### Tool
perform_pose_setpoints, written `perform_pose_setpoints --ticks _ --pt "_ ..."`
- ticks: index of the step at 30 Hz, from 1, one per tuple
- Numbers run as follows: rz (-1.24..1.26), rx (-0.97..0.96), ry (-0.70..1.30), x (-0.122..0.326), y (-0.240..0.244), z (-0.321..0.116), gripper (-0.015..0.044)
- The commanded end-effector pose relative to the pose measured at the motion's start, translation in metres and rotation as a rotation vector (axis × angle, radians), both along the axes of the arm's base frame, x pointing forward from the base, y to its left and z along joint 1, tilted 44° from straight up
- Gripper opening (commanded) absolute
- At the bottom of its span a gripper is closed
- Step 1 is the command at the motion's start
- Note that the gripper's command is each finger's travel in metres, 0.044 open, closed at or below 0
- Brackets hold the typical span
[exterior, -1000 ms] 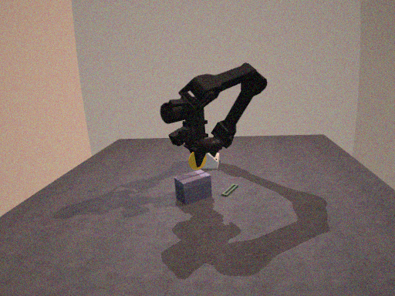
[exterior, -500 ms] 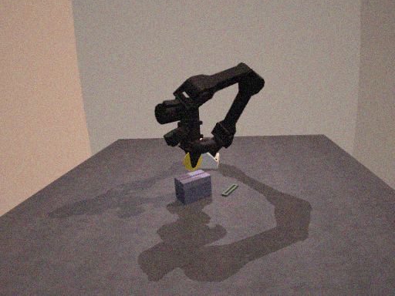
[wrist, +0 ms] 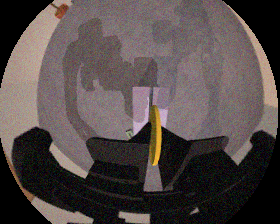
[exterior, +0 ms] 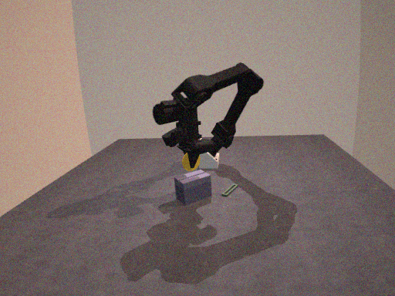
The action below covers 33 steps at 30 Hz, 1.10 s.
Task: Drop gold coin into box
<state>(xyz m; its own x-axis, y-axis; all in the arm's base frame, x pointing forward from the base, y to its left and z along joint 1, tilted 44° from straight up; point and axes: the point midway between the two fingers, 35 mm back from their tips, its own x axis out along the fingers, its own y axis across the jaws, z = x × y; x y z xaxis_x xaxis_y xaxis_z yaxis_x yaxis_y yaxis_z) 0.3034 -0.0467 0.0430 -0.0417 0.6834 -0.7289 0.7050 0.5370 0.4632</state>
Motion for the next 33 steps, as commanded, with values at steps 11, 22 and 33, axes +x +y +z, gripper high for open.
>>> perform_pose_setpoints --ticks 11,22,33 --pt "-0.001 0.0 0.001 0.0 0.001 -0.001 0.0" --pt "-0.003 0.0 0.003 -0.001 0.006 -0.006 0.0" --pt "-0.003 0.0 0.003 -0.001 0.01 -0.01 0.0"
